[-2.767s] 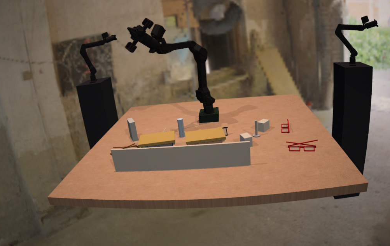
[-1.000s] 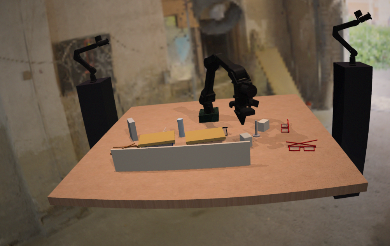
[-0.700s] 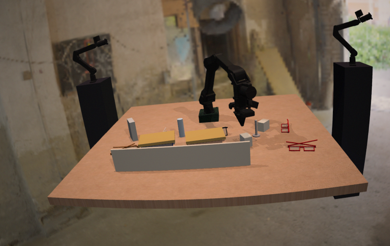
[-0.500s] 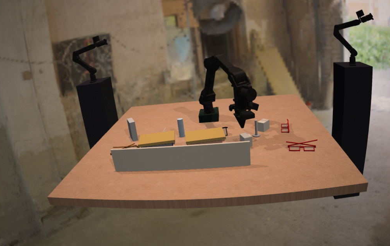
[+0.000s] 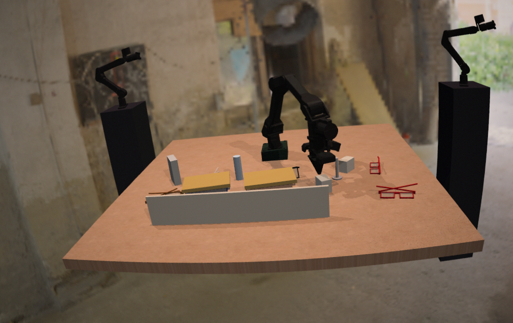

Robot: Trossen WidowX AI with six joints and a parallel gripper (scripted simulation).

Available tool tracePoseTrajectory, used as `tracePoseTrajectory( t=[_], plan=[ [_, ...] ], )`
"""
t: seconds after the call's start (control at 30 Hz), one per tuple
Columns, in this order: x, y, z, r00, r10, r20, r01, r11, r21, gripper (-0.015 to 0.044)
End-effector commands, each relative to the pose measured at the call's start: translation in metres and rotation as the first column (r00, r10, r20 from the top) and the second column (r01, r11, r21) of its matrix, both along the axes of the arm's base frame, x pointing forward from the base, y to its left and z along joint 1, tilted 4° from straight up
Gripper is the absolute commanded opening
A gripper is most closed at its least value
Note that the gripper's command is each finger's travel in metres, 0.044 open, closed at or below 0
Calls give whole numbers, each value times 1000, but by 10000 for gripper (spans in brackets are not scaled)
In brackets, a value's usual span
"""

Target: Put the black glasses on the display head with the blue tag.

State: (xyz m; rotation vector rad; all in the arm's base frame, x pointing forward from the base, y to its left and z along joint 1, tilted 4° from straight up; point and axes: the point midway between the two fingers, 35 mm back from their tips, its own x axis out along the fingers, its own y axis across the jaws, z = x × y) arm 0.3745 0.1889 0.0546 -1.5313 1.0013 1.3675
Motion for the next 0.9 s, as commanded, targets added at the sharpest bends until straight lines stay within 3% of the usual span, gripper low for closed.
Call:
tracePoseTrajectory(
  t=[0.0, 0.87],
  plan=[
    [-1, -2, -9, 1000, 5, -6, -5, 1000, -8, 0],
    [4, -1, -19, 1000, 5, -6, -5, 1000, -8, 0]
  ],
)
